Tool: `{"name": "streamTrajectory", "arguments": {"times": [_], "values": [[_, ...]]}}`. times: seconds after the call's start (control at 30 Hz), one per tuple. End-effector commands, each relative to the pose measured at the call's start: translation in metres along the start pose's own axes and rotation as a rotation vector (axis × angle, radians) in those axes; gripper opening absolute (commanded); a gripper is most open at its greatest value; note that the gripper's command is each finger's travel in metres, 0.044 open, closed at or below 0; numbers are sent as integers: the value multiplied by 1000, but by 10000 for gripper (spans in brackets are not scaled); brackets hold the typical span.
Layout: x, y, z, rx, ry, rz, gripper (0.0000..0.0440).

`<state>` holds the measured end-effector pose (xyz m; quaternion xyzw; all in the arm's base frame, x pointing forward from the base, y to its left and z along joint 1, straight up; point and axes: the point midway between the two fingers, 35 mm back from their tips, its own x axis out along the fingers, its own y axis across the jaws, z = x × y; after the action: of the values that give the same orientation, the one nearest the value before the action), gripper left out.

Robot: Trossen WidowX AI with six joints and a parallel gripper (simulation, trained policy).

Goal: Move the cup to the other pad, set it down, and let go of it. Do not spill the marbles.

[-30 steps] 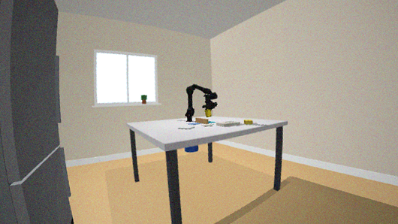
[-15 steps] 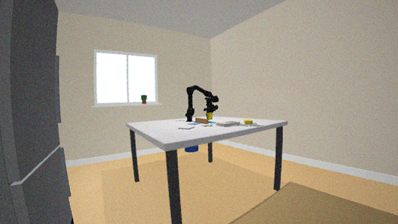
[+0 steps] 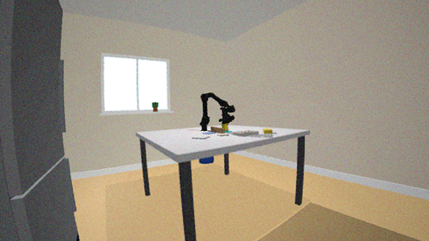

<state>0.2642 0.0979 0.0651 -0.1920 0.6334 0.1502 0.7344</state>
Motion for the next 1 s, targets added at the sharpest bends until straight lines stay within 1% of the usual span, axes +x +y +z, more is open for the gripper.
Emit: {"name": "streamTrajectory", "arguments": {"times": [0.0, 0.07, 0.27, 0.4, 0.67, 0.97], "values": [[-5, -1, 4, 13, -35, 2, 114], [-8, -1, 7, 20, -58, 8, 148], [-17, -2, 11, 23, -107, 16, 146], [-23, -1, 7, 28, -121, 29, 159], [-38, 0, 2, 41, -161, 49, 192], [-62, -1, 1, 63, -228, 62, 238]]}}
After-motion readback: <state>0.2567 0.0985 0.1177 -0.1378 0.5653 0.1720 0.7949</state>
